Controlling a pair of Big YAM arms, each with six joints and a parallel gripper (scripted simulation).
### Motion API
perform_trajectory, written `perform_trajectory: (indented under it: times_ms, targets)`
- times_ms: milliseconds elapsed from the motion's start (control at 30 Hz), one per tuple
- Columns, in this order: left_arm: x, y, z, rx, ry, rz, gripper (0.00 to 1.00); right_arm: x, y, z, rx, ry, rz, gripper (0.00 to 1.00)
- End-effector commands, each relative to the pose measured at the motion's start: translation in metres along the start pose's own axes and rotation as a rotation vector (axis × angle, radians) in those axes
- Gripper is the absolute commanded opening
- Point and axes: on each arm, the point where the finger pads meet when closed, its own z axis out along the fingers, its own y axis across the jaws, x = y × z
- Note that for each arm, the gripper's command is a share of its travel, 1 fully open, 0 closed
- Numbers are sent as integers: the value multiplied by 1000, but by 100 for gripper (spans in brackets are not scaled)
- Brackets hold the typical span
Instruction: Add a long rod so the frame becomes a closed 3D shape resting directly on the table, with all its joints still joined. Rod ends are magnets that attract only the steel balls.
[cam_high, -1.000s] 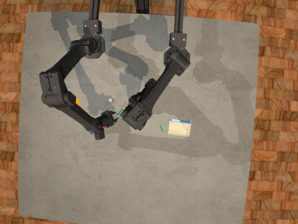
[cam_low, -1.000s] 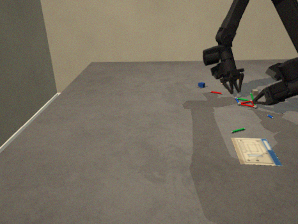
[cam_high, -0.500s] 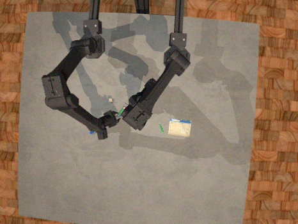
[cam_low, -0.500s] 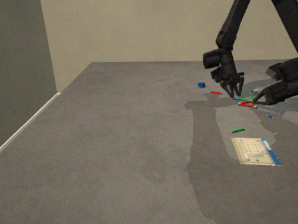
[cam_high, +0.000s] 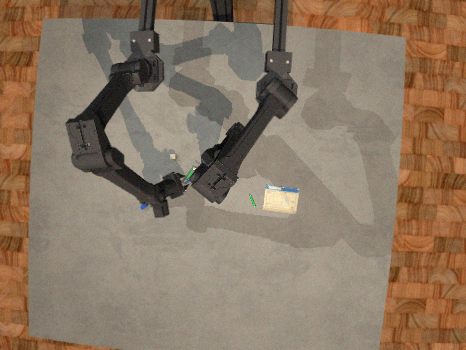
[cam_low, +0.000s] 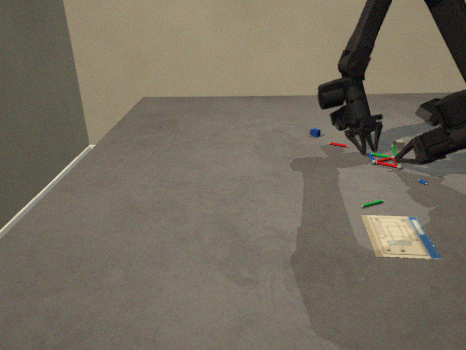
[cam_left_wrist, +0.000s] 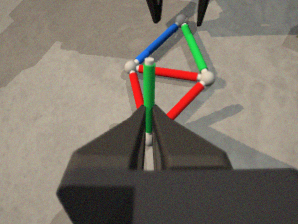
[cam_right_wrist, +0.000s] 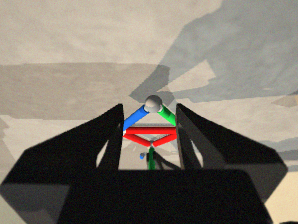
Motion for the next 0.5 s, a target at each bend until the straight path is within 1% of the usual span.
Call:
perform_trajectory:
  times_ms: [0, 333, 367, 433, 467]
  targets:
    - [-4, 2, 0, -6, -14, 0, 0, -1, 1, 10, 4, 2, 4, 39]
    - [-4, 2, 0, -6, -14, 0, 0, -1, 1, 11, 5, 2, 3, 39]
    - [-4, 2, 0, -6, -14, 0, 0, -1, 5, 1, -8, -3, -4, 39]
    - [-4, 2, 0, -6, -14, 0, 0, 1, 6, 3, -14, -4, -6, 39]
    - [-4, 2, 0, -6, -14, 0, 0, 1, 4, 0, -7, -2, -2, 31]
